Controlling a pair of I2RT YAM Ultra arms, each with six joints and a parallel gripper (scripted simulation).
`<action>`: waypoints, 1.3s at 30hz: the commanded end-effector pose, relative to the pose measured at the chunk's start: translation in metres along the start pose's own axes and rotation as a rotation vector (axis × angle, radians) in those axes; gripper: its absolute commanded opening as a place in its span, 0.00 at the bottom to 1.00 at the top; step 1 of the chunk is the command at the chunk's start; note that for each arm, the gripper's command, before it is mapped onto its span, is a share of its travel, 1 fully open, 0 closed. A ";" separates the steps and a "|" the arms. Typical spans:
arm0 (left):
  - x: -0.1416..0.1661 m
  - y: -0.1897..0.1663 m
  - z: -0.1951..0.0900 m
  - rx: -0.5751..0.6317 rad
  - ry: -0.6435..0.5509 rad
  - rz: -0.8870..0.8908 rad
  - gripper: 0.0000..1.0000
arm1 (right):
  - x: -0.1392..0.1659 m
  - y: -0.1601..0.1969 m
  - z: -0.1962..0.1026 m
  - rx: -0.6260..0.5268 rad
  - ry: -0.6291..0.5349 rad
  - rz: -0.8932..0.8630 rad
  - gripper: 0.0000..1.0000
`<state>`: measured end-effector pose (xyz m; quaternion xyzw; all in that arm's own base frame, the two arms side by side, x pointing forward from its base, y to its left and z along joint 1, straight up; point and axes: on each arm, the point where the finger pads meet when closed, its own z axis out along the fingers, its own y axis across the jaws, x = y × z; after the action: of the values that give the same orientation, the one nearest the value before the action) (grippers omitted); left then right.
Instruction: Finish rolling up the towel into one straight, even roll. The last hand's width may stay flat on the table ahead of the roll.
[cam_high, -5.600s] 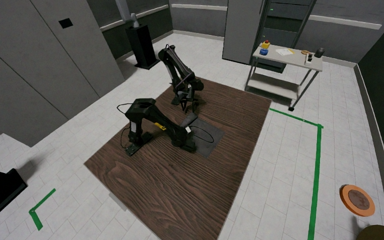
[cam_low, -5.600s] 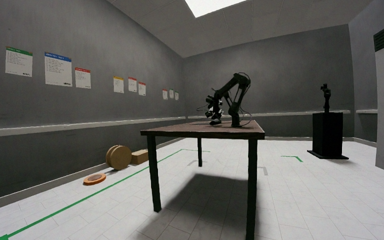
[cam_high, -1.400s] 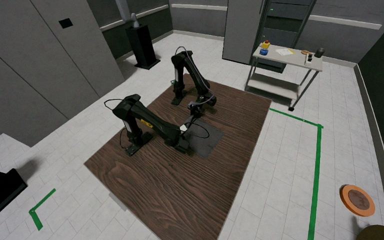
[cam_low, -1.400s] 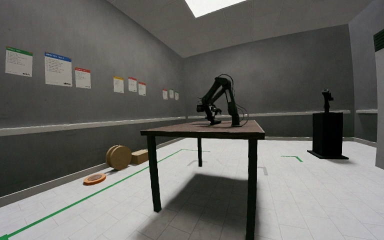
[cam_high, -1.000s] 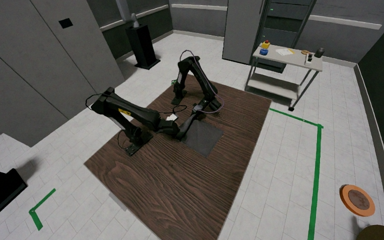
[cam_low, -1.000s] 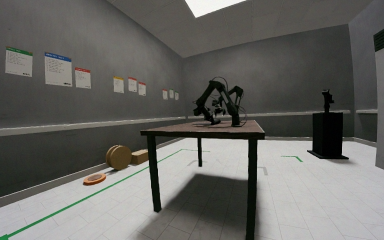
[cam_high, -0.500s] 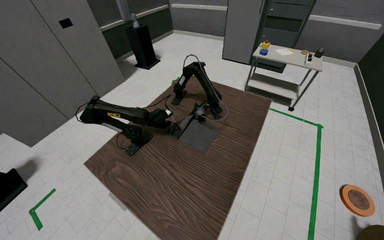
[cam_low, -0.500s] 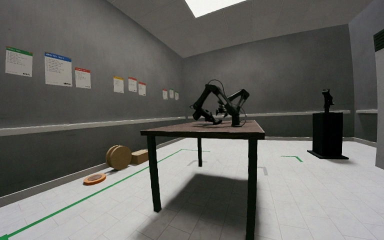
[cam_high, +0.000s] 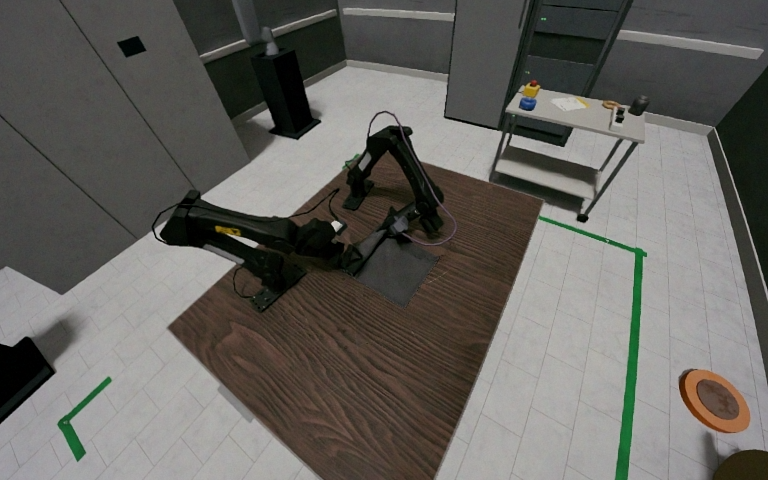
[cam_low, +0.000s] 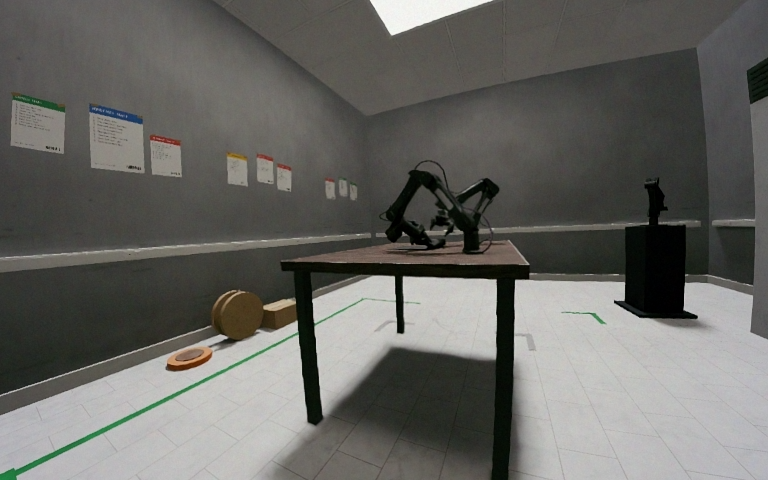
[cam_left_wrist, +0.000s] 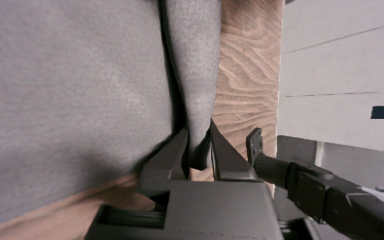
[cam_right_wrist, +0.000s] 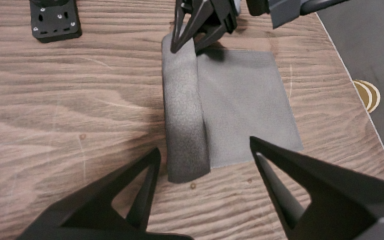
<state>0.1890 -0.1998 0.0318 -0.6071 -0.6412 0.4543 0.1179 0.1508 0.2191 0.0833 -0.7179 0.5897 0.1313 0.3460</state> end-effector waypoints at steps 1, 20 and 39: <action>0.001 0.008 -0.003 -0.019 0.004 0.023 0.21 | 0.003 0.001 0.007 -0.006 -0.014 -0.007 0.98; 0.001 0.008 -0.003 -0.019 0.004 0.023 0.21 | 0.024 0.015 0.046 -0.004 -0.013 -0.005 0.98; 0.001 0.008 -0.003 -0.019 0.004 0.023 0.21 | 0.024 0.015 0.046 -0.004 -0.013 -0.005 0.41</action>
<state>0.1890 -0.1998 0.0318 -0.6071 -0.6412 0.4543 0.1178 0.1484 0.2211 0.0230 -0.7208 0.5923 0.1345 0.3339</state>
